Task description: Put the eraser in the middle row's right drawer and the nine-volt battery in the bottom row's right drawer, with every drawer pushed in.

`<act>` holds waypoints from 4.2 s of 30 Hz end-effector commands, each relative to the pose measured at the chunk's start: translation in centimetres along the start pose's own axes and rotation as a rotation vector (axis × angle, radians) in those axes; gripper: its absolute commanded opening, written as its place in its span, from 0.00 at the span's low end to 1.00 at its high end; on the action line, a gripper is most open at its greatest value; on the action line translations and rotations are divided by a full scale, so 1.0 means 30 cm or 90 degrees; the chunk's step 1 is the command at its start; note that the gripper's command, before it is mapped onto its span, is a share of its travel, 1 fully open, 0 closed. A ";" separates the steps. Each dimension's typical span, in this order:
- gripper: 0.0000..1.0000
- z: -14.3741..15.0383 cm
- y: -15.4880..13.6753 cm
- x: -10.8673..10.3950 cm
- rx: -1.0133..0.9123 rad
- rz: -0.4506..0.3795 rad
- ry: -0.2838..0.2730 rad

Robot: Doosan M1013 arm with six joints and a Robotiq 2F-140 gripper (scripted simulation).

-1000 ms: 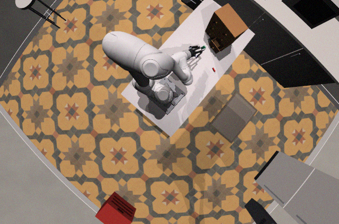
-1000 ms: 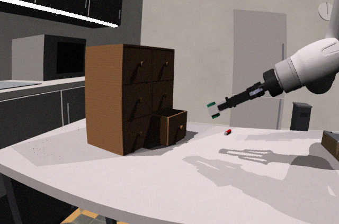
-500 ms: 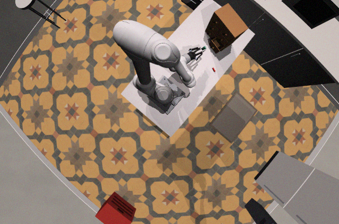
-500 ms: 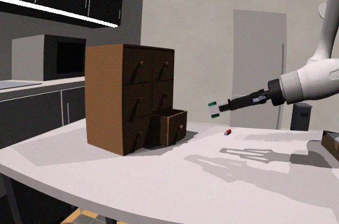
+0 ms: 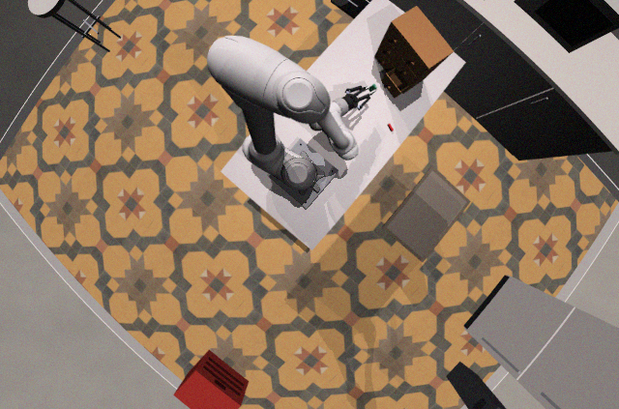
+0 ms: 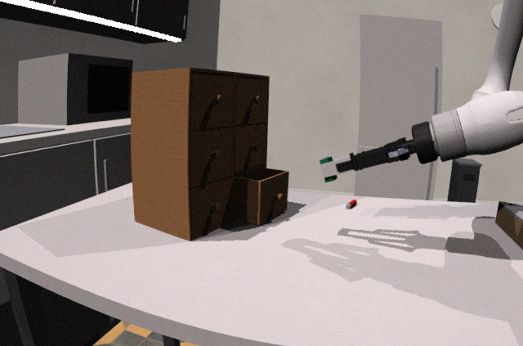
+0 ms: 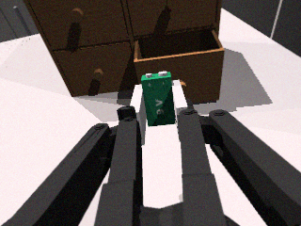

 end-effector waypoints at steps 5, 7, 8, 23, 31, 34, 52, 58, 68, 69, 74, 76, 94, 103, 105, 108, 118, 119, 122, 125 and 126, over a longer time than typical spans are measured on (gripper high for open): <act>0.14 -0.002 0.011 0.031 0.000 0.000 0.000; 0.14 -0.003 0.016 0.044 0.000 0.000 0.000; 0.14 -0.004 0.018 0.051 0.000 0.000 0.000; 0.14 -0.015 0.069 0.194 0.000 0.000 0.000; 0.14 -0.021 0.098 0.275 0.000 0.000 0.000; 0.14 -0.024 0.112 0.314 0.000 0.000 0.000; 0.14 -0.036 0.172 0.481 0.000 0.000 0.000; 0.14 -0.039 0.183 0.514 0.000 0.000 0.000; 0.14 -0.040 0.189 0.531 0.000 0.000 0.000; 0.14 -0.040 0.190 0.532 0.000 0.000 0.000; 0.14 -0.040 0.190 0.533 0.000 0.000 0.000; 0.14 -0.040 0.190 0.533 0.000 0.000 0.000; 0.16 -0.040 0.190 0.533 0.000 0.000 0.000; 0.23 -0.040 0.190 0.533 0.000 0.000 0.000; 0.26 -0.040 0.190 0.533 0.000 0.000 0.000; 1.00 -0.040 0.190 0.533 0.000 0.000 0.000; 1.00 -0.040 0.190 0.533 0.000 0.000 0.000; 1.00 -0.040 0.190 0.533 0.000 0.000 0.000; 1.00 -0.040 0.189 0.530 0.000 0.000 0.000; 1.00 -0.040 0.187 0.522 0.000 0.000 0.000; 1.00 -0.039 0.185 0.517 0.000 0.000 0.000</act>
Point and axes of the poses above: the point where the finger pads meet when closed, its own x axis out along the fingers, its own z axis across the jaws, y = z × x, the point moved 8 cm from there along -x, back along the fingers, and after that the axes turned 12 degrees about x, right-handed, at the moved point
